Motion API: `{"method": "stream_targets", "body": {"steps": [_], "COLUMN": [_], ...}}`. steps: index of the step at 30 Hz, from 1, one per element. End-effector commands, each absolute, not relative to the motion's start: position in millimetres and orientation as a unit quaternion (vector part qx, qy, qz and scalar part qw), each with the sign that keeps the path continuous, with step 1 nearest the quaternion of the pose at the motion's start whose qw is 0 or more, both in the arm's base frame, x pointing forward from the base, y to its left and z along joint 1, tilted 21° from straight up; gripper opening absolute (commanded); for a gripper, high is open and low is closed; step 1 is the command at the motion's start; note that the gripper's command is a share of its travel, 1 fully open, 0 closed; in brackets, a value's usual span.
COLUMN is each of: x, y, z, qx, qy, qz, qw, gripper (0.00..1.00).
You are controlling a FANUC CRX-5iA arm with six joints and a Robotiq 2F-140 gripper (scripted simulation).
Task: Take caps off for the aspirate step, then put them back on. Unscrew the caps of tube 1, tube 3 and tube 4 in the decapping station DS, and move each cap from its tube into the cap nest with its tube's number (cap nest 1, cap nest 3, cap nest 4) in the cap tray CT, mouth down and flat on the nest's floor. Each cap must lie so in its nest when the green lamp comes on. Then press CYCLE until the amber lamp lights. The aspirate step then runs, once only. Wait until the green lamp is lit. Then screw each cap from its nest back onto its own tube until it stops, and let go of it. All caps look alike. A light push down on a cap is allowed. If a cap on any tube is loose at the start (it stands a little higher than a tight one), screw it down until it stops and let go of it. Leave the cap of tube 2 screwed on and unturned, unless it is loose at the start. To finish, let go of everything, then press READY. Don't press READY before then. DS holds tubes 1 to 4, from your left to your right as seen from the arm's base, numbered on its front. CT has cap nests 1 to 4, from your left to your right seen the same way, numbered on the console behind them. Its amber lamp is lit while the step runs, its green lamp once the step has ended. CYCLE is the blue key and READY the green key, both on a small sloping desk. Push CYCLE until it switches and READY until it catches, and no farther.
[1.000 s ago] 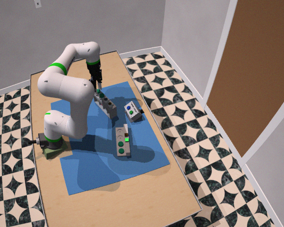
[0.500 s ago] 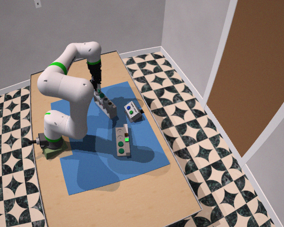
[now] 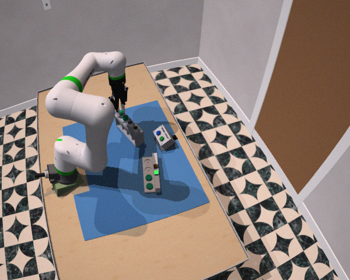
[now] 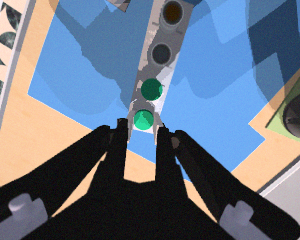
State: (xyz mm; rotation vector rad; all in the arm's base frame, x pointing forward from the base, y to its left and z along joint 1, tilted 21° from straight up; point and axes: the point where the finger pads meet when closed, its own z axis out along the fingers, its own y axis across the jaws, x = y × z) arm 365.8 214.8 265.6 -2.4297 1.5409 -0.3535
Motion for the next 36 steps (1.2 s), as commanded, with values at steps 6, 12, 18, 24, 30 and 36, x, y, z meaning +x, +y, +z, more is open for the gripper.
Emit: {"method": "stream_targets", "body": {"steps": [6,12,18,24,30,36], "x": [365.7,365.8,365.8,365.8,365.8,365.7], "y": [215.2,215.2,215.2,215.2,215.2,215.2], "z": [265.5,265.3,265.3,265.3,265.3,265.6], "qx": [-0.707,-0.603,-0.598,-0.598,-0.598,-0.644], "qy": [0.684,0.778,0.782,0.782,0.782,0.744], "qz": [-0.104,-0.082,-0.082,-0.082,-0.082,-0.091], "qw": [0.145,0.158,0.158,0.158,0.158,0.153], "gripper": [0.00,0.00,0.00,0.35,0.35,0.35]}}
